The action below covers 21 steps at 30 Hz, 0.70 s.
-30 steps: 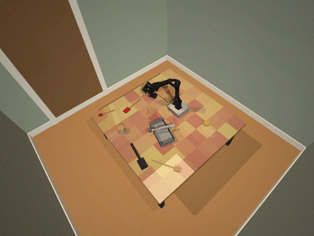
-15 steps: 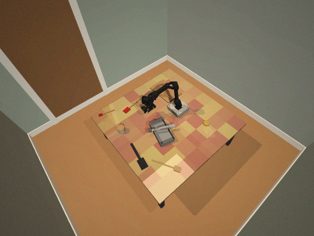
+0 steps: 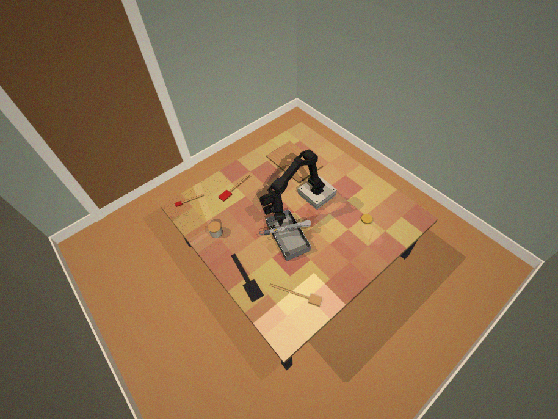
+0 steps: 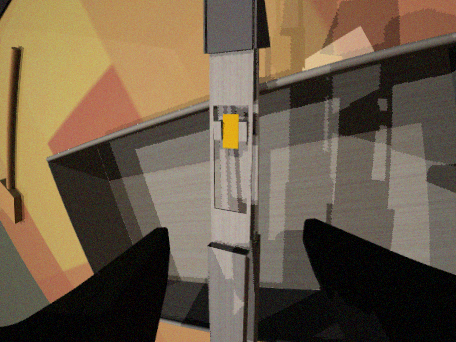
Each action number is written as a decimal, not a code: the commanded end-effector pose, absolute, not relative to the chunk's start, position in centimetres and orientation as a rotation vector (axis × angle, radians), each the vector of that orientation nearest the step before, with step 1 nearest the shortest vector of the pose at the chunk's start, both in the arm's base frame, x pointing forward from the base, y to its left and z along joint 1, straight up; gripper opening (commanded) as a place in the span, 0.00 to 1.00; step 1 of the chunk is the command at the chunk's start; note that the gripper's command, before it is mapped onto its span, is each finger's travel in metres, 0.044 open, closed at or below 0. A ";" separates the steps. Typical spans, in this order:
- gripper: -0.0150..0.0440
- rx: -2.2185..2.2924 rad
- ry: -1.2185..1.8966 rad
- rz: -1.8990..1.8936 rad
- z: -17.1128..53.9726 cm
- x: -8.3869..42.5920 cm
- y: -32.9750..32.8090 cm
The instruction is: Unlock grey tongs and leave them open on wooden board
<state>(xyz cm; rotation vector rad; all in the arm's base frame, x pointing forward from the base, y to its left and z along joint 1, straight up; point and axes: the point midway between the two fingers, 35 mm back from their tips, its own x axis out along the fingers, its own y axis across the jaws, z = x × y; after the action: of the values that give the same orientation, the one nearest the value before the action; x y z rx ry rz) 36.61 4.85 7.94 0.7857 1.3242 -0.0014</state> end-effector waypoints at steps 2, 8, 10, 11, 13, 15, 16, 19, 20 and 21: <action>0.69 0.773 1.332 0.021 7.9 37.0 4.6; 0.69 0.772 1.332 0.021 7.9 37.3 4.1; 0.69 0.772 1.332 0.021 7.8 37.4 4.2; 0.69 0.772 1.332 0.021 7.8 37.4 4.2; 0.69 0.772 1.332 0.021 7.6 37.5 4.3; 0.69 0.772 1.332 0.021 7.3 37.6 4.4; 0.69 0.772 1.332 0.021 7.2 37.6 4.5; 0.69 0.772 1.332 0.021 6.7 37.8 4.7; 0.69 0.772 1.332 0.021 6.6 37.9 4.7; 0.69 0.772 1.332 0.021 6.5 37.9 4.8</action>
<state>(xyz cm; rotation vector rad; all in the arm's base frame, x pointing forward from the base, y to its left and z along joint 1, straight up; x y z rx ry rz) 37.86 4.55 7.24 0.7678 1.3208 0.0260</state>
